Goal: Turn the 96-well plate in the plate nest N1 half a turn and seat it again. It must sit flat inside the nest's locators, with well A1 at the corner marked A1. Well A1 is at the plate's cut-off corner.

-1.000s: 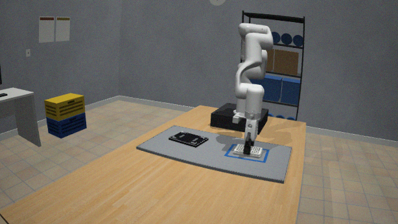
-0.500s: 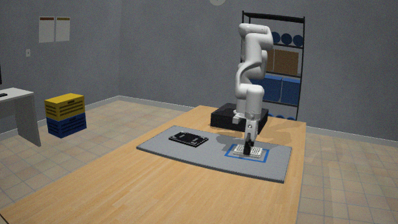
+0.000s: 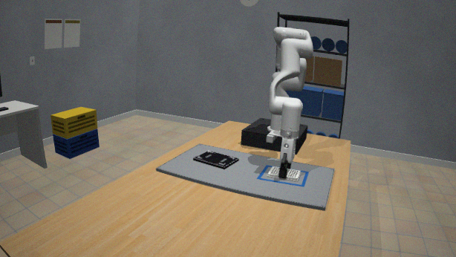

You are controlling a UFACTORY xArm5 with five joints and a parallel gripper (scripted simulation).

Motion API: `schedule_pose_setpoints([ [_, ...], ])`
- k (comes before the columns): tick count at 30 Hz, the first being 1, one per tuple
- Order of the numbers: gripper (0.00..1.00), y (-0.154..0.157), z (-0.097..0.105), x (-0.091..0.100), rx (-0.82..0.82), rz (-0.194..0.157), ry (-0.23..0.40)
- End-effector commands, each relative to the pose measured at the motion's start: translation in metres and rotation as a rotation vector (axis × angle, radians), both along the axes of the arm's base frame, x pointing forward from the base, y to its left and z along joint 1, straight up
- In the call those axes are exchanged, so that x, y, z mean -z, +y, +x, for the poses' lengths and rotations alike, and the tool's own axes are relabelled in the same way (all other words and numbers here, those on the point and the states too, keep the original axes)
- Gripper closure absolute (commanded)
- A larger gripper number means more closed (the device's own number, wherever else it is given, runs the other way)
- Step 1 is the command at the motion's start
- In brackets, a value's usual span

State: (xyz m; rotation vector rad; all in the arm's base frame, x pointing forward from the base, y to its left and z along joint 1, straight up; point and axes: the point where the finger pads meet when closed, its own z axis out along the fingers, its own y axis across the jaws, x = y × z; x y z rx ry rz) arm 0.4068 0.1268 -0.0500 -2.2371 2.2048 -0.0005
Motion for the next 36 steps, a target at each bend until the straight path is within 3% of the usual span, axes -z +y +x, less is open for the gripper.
schedule_pose_setpoints([
  [1,0.0,0.0,0.001,-0.001,0.0,-0.001,-0.004],
  [29,0.0,0.0,0.001,-0.001,0.0,-0.001,-0.004],
  [36,0.0,0.0,0.001,-0.014,0.0,-0.001,-0.004],
])
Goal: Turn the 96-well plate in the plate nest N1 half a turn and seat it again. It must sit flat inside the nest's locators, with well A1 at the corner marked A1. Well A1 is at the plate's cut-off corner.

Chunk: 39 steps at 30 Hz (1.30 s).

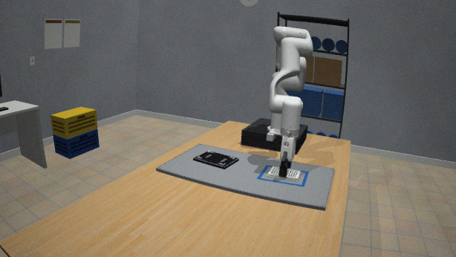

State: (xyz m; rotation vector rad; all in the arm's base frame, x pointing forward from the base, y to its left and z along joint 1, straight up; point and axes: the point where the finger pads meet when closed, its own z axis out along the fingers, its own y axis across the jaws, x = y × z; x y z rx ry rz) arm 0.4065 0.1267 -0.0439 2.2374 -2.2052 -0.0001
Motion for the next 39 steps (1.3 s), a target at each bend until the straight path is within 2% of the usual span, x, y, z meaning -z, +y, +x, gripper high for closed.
schedule_pose_setpoints([
  [1,0.0,0.001,0.002,-0.011,0.0,0.0,-0.005],
  [28,0.0,0.001,0.002,-0.078,0.0,0.0,-0.005],
  [39,0.0,0.001,0.002,-0.085,0.0,0.0,-0.005],
])
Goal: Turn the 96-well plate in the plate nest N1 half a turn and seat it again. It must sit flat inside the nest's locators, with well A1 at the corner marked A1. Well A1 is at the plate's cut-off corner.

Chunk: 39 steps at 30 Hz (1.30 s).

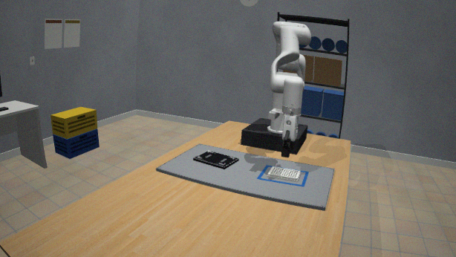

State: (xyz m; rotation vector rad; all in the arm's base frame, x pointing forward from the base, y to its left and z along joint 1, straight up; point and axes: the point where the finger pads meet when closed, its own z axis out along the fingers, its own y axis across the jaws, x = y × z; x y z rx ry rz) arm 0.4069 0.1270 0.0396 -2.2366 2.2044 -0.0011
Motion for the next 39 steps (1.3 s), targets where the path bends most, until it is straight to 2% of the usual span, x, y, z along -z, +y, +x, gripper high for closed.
schedule_pose_setpoints([
  [1,0.0,0.0004,0.0011,-0.0013,0.0,-0.001,-0.004],
  [14,0.0,0.0004,0.0011,-0.0013,0.0,-0.001,-0.004],
  [23,0.0,0.0004,0.0011,-0.0013,-0.3,-0.002,-0.004],
  [25,0.0,0.0004,0.0011,-0.0013,-0.3,-0.002,-0.004],
  [39,0.0,0.0004,0.0011,-0.0013,-0.767,-0.003,-0.004],
])
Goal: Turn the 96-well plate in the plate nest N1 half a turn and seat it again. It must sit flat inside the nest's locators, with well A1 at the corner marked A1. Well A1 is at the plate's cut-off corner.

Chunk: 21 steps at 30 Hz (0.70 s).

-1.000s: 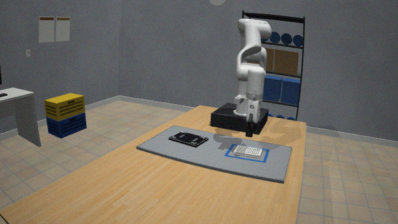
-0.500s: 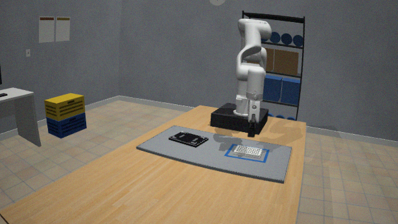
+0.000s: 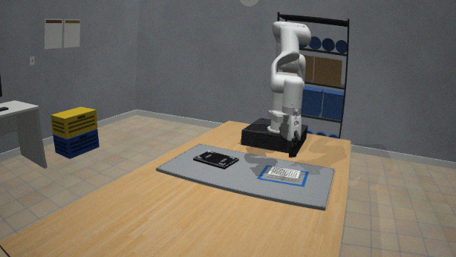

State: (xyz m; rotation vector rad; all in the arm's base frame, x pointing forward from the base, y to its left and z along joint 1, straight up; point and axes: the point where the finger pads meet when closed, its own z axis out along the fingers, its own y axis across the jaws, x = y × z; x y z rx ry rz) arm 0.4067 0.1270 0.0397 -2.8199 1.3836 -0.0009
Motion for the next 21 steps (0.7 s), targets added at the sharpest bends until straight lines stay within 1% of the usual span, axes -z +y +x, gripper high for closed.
schedule_pose_setpoints([
  [1,0.0,0.0004,0.0013,-0.0012,-0.156,-0.001,-0.004],
  [3,0.0,0.0004,0.0013,-0.0012,-0.156,-0.001,-0.004],
  [18,0.0,0.0004,0.0013,-0.0012,-0.656,-0.002,-0.004],
  [20,0.0,0.0004,0.0013,-0.0012,-0.656,-0.002,-0.004],
  [21,0.0,0.0004,0.0013,-0.0012,-0.689,-0.003,-0.004],
])
